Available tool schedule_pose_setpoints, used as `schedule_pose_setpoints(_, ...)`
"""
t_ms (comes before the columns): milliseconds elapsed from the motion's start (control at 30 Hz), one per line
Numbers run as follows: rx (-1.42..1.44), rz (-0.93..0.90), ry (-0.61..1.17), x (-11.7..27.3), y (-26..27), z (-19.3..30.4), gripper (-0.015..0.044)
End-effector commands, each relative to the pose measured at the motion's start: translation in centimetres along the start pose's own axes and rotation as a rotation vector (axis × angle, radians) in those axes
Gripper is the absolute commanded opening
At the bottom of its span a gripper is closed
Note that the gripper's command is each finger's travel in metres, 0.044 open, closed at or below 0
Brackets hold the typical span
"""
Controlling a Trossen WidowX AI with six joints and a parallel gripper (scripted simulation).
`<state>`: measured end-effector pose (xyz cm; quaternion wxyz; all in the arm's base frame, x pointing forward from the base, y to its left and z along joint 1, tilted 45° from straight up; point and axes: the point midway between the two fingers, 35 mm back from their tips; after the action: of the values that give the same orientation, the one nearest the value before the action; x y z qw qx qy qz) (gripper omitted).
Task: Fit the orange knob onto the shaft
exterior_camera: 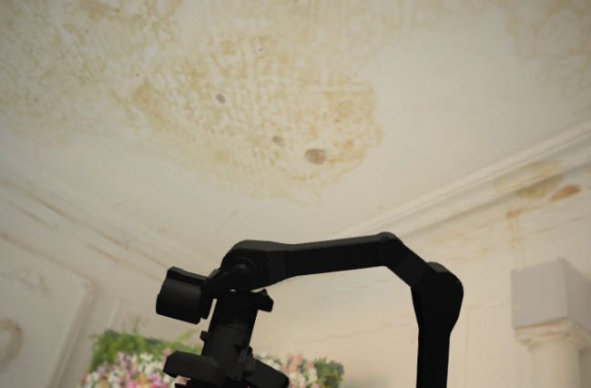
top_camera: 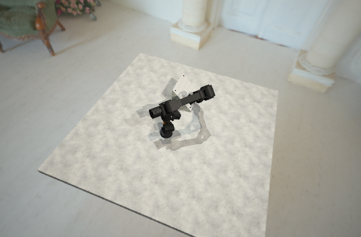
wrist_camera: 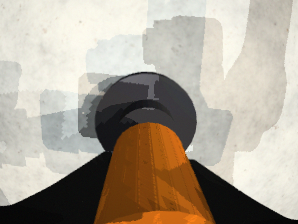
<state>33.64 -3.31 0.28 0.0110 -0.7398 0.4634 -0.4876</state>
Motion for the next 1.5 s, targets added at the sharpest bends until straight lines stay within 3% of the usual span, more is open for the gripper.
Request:
schedule_pose_setpoints(0, -0.189, -0.002, 0.002, -0.02, 0.08, 0.06, 0.0)
schedule_pose_setpoints(1033, -2.293, 0.001, 0.004, 0.18, 0.0, 0.05, 0.0)
schedule_pose_setpoints(1467, -2.34, 0.001, 0.004, -0.14, 0.14, -0.02, 0.0)
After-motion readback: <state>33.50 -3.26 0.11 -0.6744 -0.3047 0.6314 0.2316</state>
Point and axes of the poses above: the point midway between the two fingers, 35 mm back from their tips, its own x axis back along the fingers, its own y axis across the jaws, z = x × y, and after that the axes turned 6 degrees about x, right-handed
